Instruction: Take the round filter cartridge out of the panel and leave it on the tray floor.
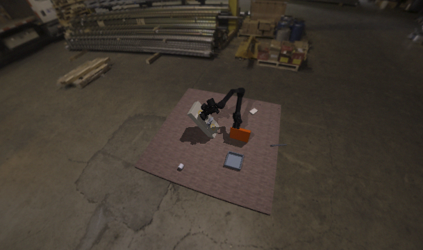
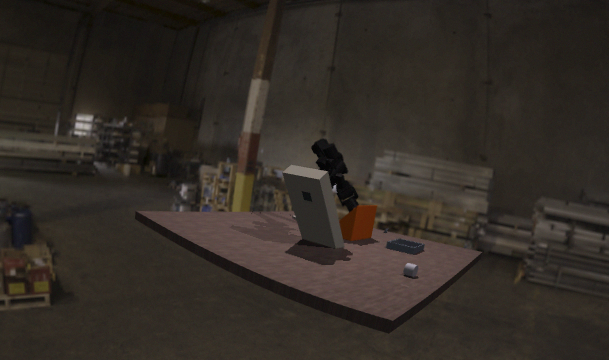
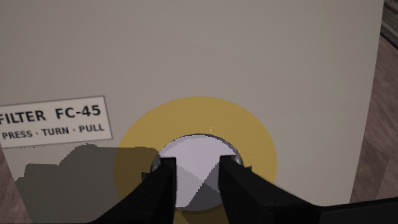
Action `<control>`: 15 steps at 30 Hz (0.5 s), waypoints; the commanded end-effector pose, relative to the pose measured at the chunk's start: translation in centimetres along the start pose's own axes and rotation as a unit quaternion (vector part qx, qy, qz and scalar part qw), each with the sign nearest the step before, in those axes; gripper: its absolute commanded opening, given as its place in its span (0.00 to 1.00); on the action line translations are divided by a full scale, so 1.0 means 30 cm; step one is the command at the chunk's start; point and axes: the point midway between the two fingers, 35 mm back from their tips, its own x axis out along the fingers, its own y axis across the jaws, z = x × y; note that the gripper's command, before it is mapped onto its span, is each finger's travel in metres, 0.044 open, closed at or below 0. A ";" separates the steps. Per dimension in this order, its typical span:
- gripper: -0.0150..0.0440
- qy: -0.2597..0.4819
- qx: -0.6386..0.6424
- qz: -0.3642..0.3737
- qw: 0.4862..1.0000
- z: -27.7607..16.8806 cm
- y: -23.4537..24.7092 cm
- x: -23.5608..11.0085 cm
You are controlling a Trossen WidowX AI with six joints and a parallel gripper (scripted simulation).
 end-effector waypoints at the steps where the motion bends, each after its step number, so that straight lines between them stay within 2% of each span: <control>1: 0.25 0.002 -0.065 0.002 0.998 0.001 -0.001 0.017; 7: 0.25 0.003 -0.061 0.003 0.998 0.002 0.001 0.007; 15: 0.25 0.009 -0.043 0.007 0.999 0.005 0.013 -0.129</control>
